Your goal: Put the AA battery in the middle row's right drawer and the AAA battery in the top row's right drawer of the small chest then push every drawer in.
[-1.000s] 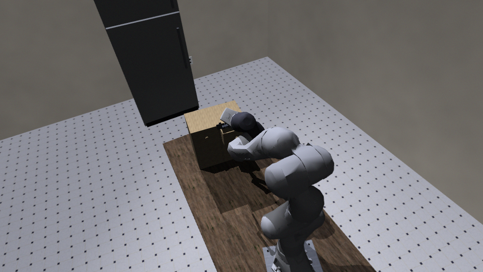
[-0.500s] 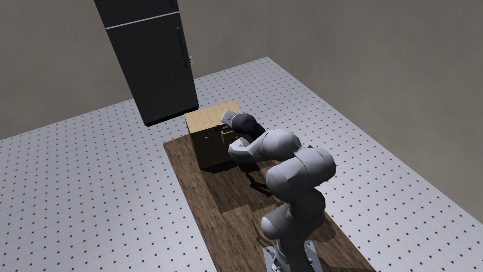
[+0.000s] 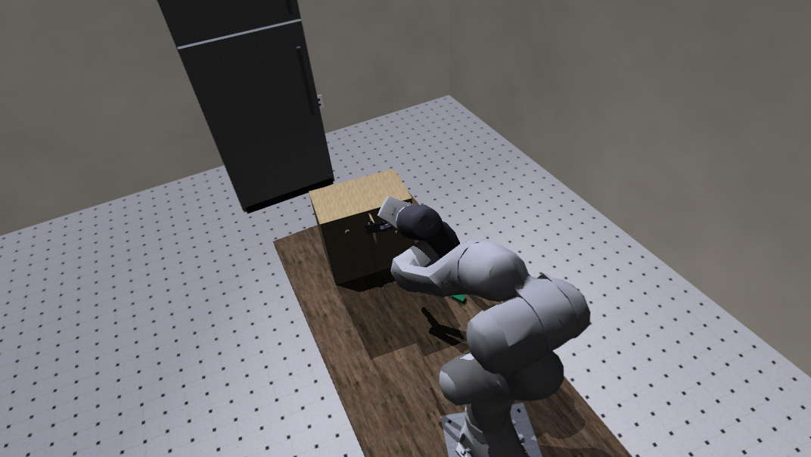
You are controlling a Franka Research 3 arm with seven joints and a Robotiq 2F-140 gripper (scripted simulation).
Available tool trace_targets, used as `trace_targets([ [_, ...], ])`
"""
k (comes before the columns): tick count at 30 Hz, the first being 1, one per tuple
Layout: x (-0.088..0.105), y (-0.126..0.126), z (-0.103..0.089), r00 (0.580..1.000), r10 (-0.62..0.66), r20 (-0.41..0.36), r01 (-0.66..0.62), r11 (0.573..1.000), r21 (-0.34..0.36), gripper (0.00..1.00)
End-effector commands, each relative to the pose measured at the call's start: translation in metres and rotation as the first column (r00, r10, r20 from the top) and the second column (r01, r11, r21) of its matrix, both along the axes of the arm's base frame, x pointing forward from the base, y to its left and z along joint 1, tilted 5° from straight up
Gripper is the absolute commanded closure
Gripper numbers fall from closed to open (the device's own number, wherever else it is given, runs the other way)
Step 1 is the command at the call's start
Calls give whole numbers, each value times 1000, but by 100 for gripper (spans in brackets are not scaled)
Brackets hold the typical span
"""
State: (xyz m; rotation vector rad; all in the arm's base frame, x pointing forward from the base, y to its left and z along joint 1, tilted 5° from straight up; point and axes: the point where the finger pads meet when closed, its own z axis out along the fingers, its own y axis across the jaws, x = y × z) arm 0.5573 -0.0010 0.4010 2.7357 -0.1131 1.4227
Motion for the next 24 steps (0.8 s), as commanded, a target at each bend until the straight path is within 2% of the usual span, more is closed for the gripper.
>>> trace_targets([
  [1, -20, 1, -2, 1000, -2, -8, 2, 1000, -1, 0],
  [9, -64, 5, -3, 1000, -2, -8, 2, 1000, -1, 0],
  [11, -64, 5, -3, 1000, -2, -8, 2, 1000, -1, 0],
  [17, -86, 7, -4, 1000, -2, -8, 2, 1000, -1, 0],
  [24, -99, 8, -4, 1000, -2, -8, 2, 1000, -1, 0],
])
